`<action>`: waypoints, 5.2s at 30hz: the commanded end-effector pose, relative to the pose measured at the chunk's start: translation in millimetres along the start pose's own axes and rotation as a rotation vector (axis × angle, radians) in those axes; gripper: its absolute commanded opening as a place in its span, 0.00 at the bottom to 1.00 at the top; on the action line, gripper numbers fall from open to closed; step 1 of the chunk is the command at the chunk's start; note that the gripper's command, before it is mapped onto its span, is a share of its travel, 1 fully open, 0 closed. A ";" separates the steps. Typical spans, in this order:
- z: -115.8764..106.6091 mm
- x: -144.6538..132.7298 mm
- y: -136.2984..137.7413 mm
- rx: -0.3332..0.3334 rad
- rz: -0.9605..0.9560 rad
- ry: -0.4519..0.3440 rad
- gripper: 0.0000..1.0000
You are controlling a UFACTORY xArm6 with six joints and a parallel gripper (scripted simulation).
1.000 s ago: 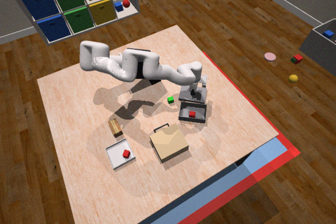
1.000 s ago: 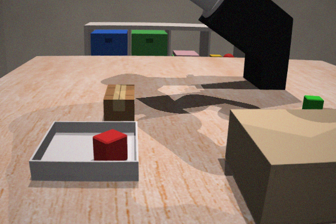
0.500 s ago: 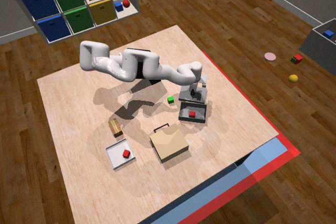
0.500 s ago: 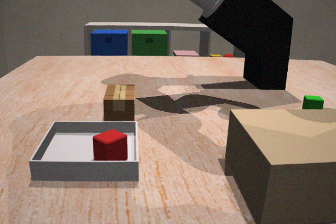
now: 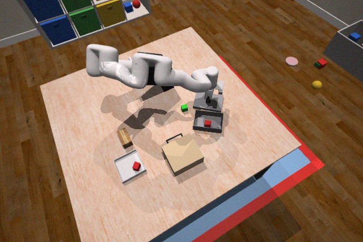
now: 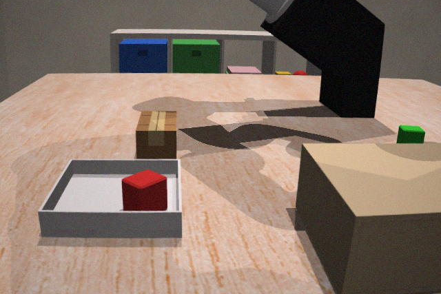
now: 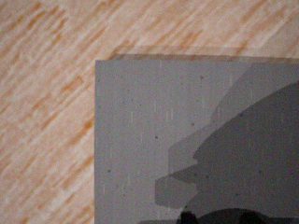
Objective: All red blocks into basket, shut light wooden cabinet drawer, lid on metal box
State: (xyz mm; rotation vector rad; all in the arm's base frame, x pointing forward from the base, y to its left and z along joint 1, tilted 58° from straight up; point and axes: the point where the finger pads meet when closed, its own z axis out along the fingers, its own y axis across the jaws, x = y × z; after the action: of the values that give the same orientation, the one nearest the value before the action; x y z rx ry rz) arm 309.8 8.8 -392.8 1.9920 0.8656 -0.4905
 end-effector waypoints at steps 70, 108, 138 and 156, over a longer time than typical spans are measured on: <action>-147.8 1.1 0.8 0.000 0.002 0.004 0.28; -148.1 23.8 180.2 0.007 1.323 -0.009 0.28; -148.1 23.8 180.2 0.003 1.511 0.003 0.68; -148.1 23.8 180.2 0.003 1.511 0.003 0.68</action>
State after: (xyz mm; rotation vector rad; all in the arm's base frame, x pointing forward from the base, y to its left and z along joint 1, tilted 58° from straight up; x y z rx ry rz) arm 458.3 75.5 -227.0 2.0297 -0.7295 0.3899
